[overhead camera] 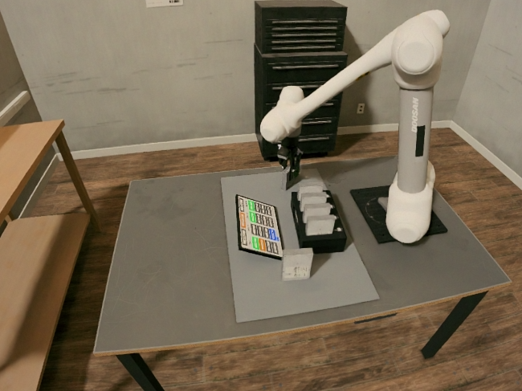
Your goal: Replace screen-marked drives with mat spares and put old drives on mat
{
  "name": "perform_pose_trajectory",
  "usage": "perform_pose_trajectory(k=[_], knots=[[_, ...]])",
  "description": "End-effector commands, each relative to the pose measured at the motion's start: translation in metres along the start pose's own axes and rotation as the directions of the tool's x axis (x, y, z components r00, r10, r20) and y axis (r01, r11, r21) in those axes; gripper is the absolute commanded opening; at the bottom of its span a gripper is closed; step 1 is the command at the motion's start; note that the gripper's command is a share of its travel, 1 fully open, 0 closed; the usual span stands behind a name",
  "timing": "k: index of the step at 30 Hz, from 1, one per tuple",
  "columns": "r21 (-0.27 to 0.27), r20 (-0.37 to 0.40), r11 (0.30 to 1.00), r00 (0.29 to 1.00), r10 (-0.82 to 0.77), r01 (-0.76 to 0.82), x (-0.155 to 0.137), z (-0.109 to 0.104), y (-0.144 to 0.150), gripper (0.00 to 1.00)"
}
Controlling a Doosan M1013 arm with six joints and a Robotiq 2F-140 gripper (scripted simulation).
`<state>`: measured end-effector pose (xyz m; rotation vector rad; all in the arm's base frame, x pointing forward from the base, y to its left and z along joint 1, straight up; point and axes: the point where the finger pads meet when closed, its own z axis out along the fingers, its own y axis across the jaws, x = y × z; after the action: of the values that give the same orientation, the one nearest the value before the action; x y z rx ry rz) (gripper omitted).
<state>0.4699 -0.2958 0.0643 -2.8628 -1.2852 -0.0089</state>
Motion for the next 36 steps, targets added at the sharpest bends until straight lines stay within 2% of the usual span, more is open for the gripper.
perform_pose_trajectory(k=[1, 19, 36], knots=[[-0.001, 0.000, 1.000, 1.000, 0.000, 0.000, 0.000, -0.001, 0.000, 0.10], [-0.001, 0.000, 1.000, 1.000, 0.000, 0.000, 0.000, -0.004, 0.000, 0.10], [-0.001, 0.000, 1.000, 1.000, 0.000, 0.000, 0.000, -0.020, 0.000, 0.10]])
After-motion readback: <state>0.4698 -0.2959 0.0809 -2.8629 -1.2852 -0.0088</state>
